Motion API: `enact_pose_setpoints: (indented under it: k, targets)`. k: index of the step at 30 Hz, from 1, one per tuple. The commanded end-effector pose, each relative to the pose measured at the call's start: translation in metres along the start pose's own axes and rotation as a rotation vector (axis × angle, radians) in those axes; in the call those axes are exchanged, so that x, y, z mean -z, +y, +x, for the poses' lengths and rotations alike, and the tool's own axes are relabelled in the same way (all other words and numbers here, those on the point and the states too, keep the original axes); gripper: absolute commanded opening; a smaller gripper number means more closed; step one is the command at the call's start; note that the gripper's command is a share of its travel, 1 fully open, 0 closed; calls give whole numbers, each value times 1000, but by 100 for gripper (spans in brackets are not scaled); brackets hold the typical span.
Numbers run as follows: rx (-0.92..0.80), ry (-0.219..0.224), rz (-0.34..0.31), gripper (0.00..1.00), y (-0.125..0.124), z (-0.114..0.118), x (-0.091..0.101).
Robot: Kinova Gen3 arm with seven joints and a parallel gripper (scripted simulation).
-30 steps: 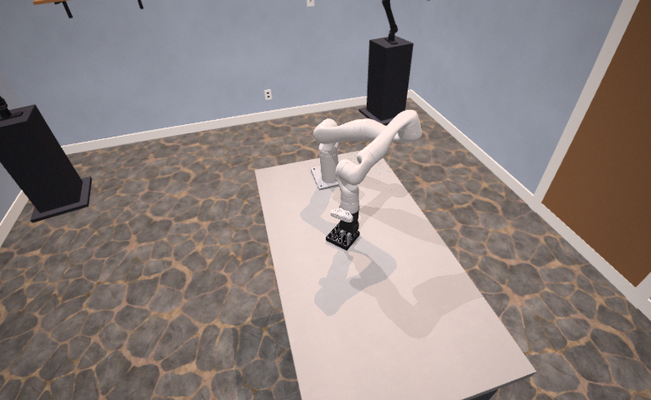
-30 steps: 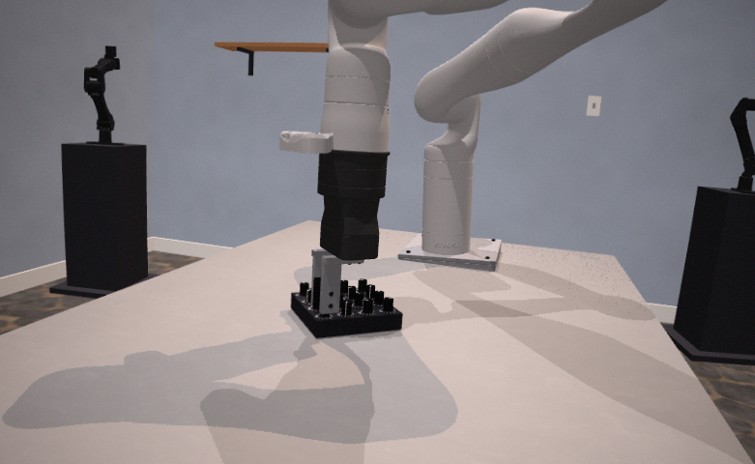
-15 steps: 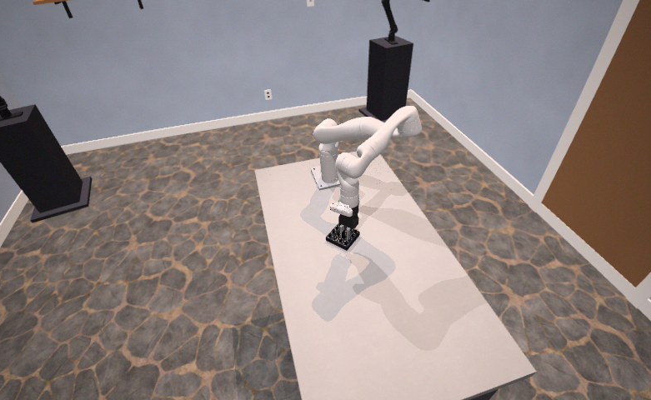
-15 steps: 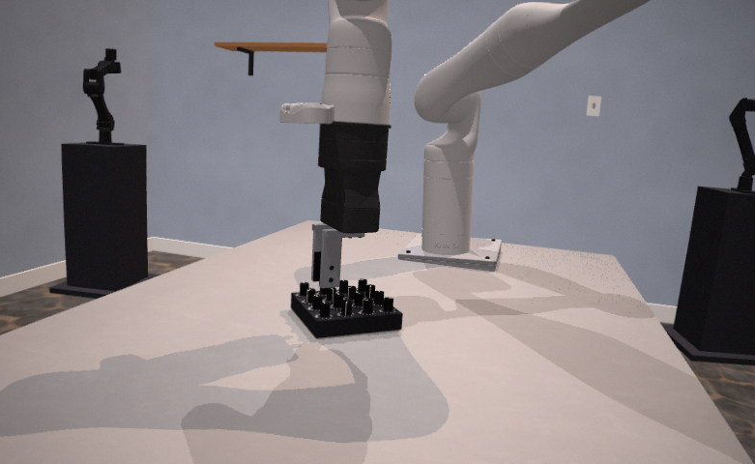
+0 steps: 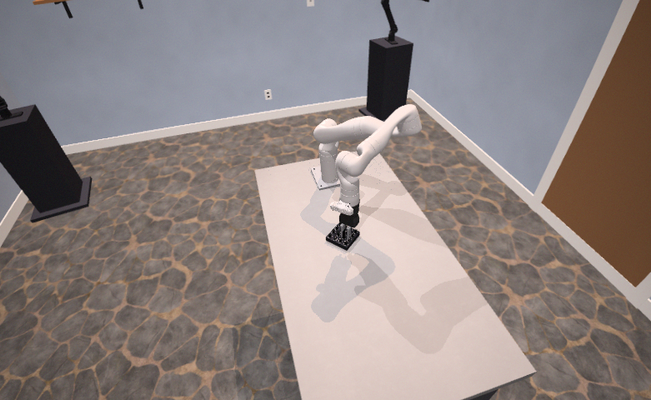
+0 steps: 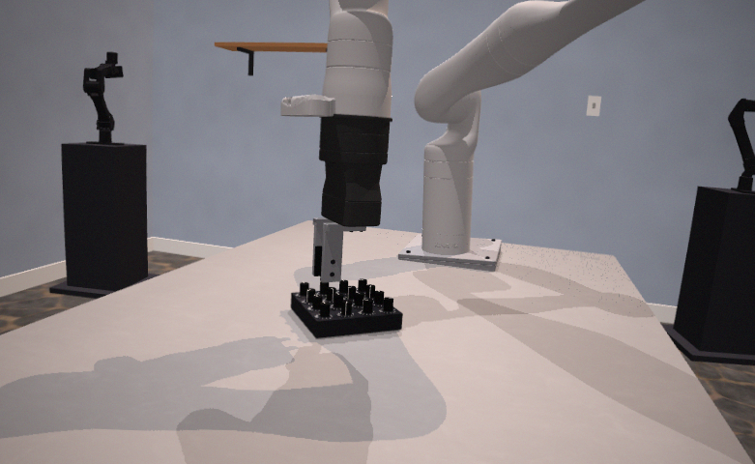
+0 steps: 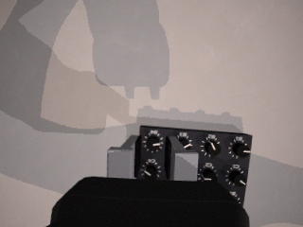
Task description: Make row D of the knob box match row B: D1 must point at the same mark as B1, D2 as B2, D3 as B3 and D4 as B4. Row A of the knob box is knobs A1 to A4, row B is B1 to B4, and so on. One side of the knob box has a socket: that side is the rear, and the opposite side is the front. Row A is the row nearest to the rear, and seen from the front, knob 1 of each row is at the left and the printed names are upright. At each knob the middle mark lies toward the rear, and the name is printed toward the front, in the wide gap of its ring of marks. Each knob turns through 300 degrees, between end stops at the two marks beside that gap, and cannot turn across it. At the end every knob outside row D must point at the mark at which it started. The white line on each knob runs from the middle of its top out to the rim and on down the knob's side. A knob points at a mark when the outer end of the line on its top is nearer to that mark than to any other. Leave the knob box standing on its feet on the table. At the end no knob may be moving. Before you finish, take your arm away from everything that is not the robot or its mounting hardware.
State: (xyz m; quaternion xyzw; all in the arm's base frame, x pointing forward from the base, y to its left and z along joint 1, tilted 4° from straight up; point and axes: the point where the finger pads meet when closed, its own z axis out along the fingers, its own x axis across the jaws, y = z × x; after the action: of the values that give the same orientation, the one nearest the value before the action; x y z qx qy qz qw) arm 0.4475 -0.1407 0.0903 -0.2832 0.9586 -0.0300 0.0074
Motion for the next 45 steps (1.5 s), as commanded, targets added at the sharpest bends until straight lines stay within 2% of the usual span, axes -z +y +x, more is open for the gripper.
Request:
enact_pose_setpoints:
  k: [1, 24, 39, 45]
  targets:
    - [0, -1, 1, 46, 0, 0, 1]
    - [-61, -1, 1, 46, -2, 1, 1]
    - [-247, -2, 0, 46, -5, 7, 2]
    - [-381, -2, -1, 46, -7, 10, 3]
